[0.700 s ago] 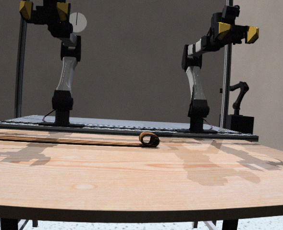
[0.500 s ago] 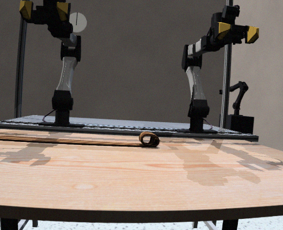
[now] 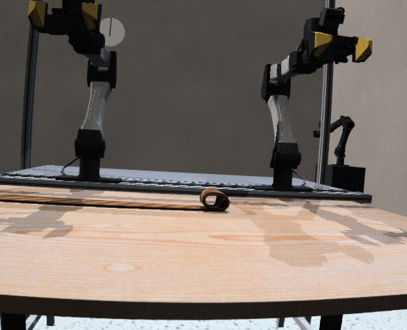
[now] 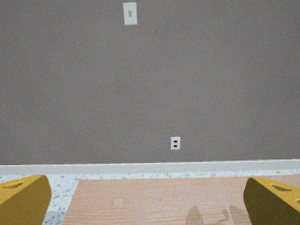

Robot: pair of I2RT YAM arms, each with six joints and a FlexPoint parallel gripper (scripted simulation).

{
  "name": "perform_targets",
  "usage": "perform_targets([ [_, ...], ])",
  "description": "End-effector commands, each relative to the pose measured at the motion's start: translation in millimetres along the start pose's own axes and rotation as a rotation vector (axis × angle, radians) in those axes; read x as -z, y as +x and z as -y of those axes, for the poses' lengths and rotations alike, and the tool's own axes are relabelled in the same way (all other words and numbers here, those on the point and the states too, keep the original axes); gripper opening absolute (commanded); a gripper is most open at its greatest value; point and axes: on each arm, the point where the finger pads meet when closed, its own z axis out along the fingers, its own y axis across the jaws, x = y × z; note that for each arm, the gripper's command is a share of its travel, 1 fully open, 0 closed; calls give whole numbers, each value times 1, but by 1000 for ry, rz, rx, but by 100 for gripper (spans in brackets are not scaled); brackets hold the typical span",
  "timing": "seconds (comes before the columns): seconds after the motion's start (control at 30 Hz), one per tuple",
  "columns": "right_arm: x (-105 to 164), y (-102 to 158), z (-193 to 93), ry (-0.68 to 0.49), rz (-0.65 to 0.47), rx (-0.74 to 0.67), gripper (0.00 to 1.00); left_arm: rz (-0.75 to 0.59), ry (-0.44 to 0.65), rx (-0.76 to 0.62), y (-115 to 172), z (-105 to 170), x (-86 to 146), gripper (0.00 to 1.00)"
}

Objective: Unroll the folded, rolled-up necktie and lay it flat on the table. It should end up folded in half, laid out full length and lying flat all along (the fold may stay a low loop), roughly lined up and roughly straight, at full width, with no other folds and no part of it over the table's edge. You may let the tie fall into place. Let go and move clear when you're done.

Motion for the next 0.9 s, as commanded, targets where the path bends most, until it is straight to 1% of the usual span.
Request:
perform_targets([
  [0.0,0,0,0,0,0,0,100,-22,19,-21,5,5,1,98],
  [0.17,0,0,0,0,0,0,100,-83,72,-86,20,18,5,97],
  [0.33,0,0,0,0,0,0,100,-177,154,-184,43,39,10,95],
  [0.4,0,0,0,0,0,0,100,-177,154,-184,43,39,10,95],
  [0.6,0,0,0,0,0,0,100,-321,279,-335,79,70,18,93],
  [0.87,0,0,0,0,0,0,100,-546,476,-572,134,120,31,91],
])
